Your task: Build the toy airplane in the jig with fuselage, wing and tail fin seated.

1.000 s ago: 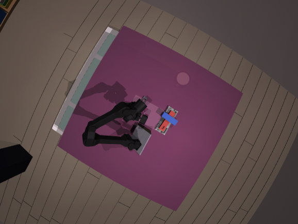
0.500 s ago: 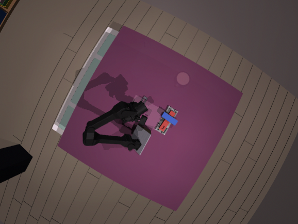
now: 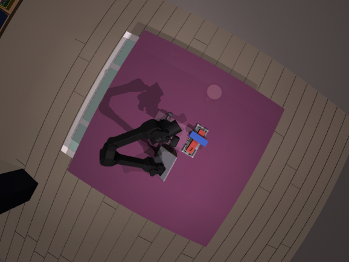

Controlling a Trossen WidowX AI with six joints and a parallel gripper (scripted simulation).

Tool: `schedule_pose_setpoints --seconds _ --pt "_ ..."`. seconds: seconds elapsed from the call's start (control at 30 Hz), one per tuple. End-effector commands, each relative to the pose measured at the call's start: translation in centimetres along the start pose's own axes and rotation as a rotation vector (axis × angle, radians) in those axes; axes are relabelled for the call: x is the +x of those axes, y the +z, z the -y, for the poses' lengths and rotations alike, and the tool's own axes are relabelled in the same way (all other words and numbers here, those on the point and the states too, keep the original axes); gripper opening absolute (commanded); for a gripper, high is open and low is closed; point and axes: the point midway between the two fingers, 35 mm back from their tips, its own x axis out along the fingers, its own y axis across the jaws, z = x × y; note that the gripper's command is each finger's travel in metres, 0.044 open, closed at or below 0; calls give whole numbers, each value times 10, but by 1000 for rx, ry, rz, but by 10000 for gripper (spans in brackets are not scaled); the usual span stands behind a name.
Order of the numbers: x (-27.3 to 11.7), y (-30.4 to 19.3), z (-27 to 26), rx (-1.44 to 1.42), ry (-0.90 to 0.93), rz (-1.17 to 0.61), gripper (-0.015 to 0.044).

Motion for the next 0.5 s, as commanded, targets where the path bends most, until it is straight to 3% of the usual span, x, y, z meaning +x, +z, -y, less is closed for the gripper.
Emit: schedule_pose_setpoints --seconds 0.0,0.47 --pt "1 3 11 -4 -6 2 0" --pt "6 12 55 30 -18 -1 0"
